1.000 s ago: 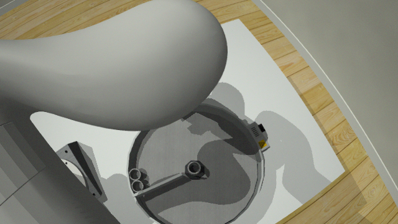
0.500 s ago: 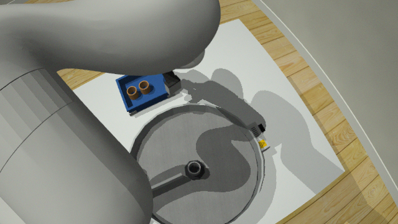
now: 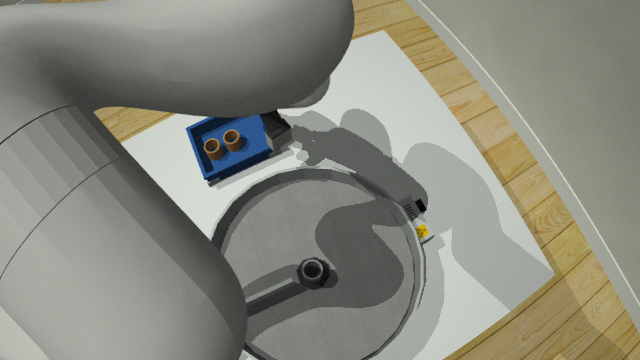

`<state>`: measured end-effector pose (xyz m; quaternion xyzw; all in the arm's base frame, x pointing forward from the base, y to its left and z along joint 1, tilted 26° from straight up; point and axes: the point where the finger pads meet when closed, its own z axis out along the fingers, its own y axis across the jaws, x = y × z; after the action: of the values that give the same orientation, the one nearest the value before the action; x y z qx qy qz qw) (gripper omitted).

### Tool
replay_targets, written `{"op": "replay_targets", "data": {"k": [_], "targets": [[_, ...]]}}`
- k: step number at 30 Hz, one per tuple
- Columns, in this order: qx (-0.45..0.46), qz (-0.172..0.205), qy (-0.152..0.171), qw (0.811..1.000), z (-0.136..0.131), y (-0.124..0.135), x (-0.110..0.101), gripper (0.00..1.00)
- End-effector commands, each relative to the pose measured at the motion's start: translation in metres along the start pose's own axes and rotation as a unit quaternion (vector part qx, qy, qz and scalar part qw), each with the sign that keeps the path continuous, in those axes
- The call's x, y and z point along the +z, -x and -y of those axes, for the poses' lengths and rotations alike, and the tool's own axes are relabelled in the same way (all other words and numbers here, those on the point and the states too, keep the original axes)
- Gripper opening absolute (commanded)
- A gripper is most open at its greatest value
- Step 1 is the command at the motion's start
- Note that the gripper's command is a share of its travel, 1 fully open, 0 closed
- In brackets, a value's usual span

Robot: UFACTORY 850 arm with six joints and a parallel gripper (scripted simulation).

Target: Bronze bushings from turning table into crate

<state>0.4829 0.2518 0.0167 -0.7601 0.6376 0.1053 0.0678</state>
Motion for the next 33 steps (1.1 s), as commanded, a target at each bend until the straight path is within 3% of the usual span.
{"op": "replay_targets", "data": {"k": [1, 12, 33], "targets": [[0.000, 0.000, -0.001, 1.000, 0.001, -0.001, 0.001, 0.00], [0.000, 0.000, -0.001, 1.000, 0.001, -0.034, 0.041, 0.00], [0.000, 0.000, -0.001, 1.000, 0.001, -0.035, 0.043, 0.00]]}}
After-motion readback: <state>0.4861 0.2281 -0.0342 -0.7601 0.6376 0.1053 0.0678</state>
